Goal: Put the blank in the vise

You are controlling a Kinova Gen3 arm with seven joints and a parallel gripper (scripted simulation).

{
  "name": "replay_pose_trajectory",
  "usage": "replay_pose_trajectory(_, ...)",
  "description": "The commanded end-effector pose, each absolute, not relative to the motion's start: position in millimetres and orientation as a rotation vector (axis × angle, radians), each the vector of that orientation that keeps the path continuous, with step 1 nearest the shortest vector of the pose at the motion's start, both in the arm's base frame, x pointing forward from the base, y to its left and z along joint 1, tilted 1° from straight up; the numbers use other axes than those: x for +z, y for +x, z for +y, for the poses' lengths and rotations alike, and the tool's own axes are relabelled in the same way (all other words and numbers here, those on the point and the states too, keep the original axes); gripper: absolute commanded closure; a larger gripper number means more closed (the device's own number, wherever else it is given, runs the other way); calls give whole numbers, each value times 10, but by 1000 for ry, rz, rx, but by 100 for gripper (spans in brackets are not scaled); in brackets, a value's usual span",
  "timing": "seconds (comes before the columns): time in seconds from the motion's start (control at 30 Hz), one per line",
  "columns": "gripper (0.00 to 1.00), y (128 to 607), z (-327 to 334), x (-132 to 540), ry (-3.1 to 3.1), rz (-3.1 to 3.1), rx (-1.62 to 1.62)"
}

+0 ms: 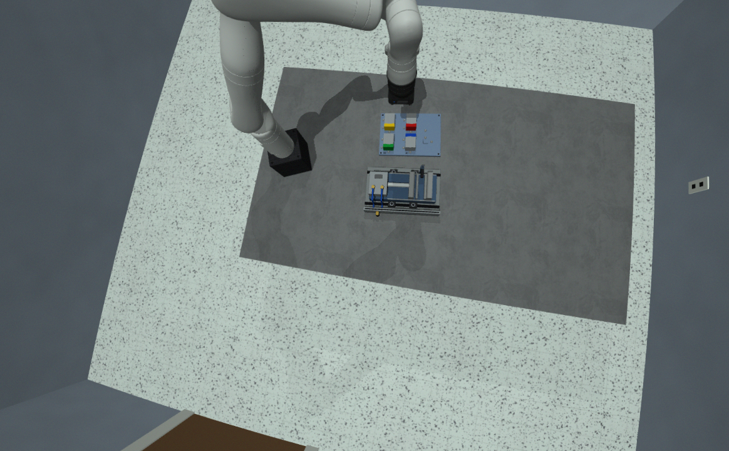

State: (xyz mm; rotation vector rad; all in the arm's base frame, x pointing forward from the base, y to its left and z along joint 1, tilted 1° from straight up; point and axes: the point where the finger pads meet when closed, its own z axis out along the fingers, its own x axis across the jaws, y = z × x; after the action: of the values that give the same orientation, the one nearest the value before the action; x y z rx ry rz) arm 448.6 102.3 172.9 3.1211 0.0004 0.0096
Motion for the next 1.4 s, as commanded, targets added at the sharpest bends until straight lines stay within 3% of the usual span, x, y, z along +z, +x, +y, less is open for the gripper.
replay_pose_trajectory(0.0, 0, 4480, 1141, 1731, 3122, 27, 12)
replay_pose_trajectory(0.53, 0, 4463, 1547, 1731, 3122, 27, 12)
replay_pose_trajectory(1.37, 0, 4465, 1446, 1728, 3122, 28, 12)
